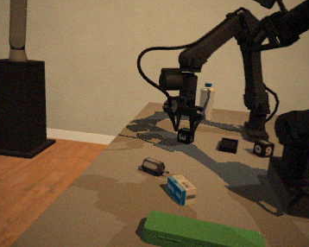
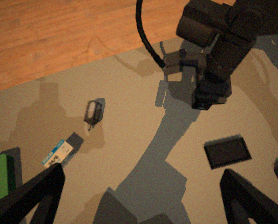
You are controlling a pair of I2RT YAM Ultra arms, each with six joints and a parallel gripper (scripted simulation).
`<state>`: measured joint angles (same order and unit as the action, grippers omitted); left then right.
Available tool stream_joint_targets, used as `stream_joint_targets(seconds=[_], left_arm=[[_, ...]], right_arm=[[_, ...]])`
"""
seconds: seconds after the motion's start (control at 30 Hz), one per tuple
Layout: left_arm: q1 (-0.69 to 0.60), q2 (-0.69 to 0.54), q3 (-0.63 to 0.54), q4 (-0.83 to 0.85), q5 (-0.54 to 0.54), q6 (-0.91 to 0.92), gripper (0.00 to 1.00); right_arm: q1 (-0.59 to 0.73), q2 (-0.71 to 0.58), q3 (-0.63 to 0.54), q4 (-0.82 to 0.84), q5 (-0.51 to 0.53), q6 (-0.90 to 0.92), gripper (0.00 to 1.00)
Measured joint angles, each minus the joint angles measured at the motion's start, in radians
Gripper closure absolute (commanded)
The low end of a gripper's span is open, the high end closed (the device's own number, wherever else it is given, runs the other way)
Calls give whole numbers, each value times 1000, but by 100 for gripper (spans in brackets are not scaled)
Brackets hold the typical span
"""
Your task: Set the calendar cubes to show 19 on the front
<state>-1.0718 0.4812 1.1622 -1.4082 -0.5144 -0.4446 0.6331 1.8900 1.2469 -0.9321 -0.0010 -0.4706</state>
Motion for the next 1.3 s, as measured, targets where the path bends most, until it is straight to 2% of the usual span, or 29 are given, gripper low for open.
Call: stream_joint_targets(seconds=[0.4, 0.43, 0.5, 0.53, 0.67, 1.07, 1.1, 1.17, 1.23, 1.27, 1.3], left_arm=[[0, 0, 0, 0, 0, 0, 0], [0, 0, 0, 0, 0, 0, 0], [0, 0, 0, 0, 0, 0, 0], [0, 0, 0, 0, 0, 0, 0], [0, 0, 0, 0, 0, 0, 0], [0, 0, 0, 0, 0, 0, 0], [0, 0, 0, 0, 0, 0, 0], [0, 0, 0, 0, 0, 0, 0], [0, 0, 0, 0, 0, 0, 0], [0, 0, 0, 0, 0, 0, 0], [0, 0, 0, 0, 0, 0, 0]], right_arm=[[0, 19, -28, 41, 0, 0, 31], [0, 20, -28, 43, 0, 0, 40], [0, 20, -28, 48, 0, 0, 40], [0, 20, -28, 50, 0, 0, 44], [0, 20, -28, 53, 0, 0, 44], [0, 20, -28, 54, 0, 0, 61], [0, 20, -28, 54, 0, 0, 72], [0, 20, -28, 54, 0, 0, 72], [0, 20, -28, 54, 0, 0, 95], [0, 20, -28, 54, 0, 0, 100], [0, 20, -28, 54, 0, 0, 89]])
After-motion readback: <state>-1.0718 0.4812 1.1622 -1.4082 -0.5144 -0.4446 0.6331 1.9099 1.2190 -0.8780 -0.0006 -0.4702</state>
